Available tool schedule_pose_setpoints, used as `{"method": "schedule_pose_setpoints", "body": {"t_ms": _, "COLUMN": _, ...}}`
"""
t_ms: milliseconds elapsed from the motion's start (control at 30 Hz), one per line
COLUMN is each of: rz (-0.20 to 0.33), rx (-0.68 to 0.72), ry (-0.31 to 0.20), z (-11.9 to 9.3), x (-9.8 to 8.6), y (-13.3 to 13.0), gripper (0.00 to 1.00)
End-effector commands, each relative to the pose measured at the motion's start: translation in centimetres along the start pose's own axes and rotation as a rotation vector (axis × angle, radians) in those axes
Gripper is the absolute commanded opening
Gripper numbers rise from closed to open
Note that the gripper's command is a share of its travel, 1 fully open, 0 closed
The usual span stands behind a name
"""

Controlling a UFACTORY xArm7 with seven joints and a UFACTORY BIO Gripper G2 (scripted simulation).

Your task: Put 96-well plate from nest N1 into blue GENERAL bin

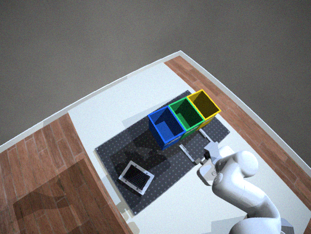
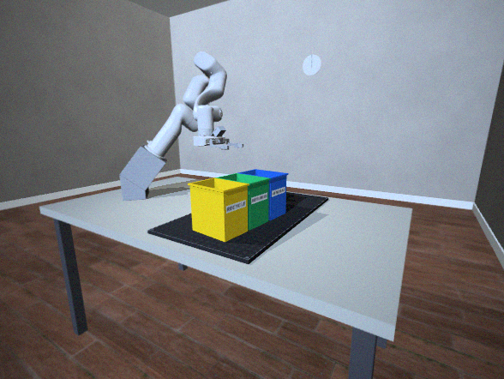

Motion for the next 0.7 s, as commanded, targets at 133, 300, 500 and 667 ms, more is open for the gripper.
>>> {"method": "schedule_pose_setpoints", "body": {"t_ms": 133, "rz": -0.002, "rx": 0.001, "ry": -0.004, "z": 0.1, "x": -0.2, "y": 0.0, "gripper": 0.37}}
{"method": "schedule_pose_setpoints", "body": {"t_ms": 300, "rz": -0.002, "rx": -0.166, "ry": -0.007, "z": 0.6, "x": 0.4, "y": 1.8, "gripper": 0.37}}
{"method": "schedule_pose_setpoints", "body": {"t_ms": 500, "rz": -0.002, "rx": -0.299, "ry": -0.009, "z": 1.0, "x": 0.8, "y": 3.2, "gripper": 0.37}}
{"method": "schedule_pose_setpoints", "body": {"t_ms": 667, "rz": -0.002, "rx": -0.374, "ry": -0.010, "z": 1.6, "x": 1.3, "y": 5.3, "gripper": 0.37}}
Point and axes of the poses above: the point midway between the two finger pads, its own z axis out along the fingers, its own y axis across the jaws, x = y × z, the point moved 4 cm from there along -z, back along the fingers, and after that the axes turned 1 degree about -z, right-handed, at the moved point
